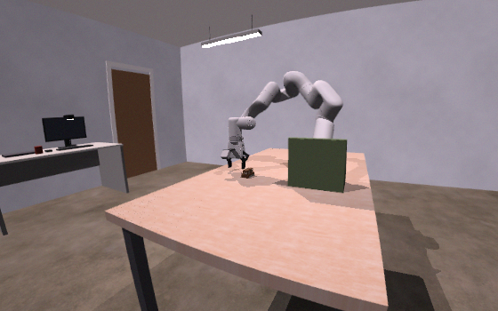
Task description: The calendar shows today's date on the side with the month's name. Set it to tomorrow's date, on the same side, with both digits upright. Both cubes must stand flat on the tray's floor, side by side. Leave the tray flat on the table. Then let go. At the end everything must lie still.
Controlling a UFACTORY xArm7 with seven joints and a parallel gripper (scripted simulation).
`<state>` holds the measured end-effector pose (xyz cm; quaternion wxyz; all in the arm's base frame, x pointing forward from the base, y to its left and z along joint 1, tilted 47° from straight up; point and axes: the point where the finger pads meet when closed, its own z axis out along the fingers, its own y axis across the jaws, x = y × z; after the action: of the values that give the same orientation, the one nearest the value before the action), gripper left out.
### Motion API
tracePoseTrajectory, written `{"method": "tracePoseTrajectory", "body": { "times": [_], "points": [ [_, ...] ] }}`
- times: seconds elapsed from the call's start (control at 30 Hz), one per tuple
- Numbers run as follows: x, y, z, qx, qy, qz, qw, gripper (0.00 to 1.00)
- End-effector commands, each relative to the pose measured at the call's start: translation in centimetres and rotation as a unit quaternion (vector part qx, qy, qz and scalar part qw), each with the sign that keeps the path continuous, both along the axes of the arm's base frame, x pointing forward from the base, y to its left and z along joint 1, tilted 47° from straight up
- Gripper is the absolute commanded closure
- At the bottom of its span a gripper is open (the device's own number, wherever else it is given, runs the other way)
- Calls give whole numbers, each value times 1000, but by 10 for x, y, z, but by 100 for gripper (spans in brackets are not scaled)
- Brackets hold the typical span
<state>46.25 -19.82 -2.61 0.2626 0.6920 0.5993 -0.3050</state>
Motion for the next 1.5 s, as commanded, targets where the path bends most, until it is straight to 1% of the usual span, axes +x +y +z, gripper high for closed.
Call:
{"method": "tracePoseTrajectory", "body": {
  "times": [0.0,0.23,0.57,0.8,0.87,0.97,1.07,1.27,1.33,1.4,1.47],
  "points": [
    [2,2,1,1,-1,2,1000,0],
    [2,5,4,1,-1,2,1000,0],
    [5,27,24,1,-1,2,1000,0],
    [6,29,26,1,-2,1,1000,0],
    [5,29,26,-1,-12,-8,1000,0],
    [2,28,28,-6,-48,-41,998,0],
    [-17,24,35,-6,-49,-43,998,0],
    [-20,24,36,-7,-53,-46,998,0],
    [-21,23,36,-9,-69,-61,996,0],
    [-23,23,37,-13,-94,-85,992,0],
    [-37,20,43,-13,-97,-87,991,0]
  ]
}}
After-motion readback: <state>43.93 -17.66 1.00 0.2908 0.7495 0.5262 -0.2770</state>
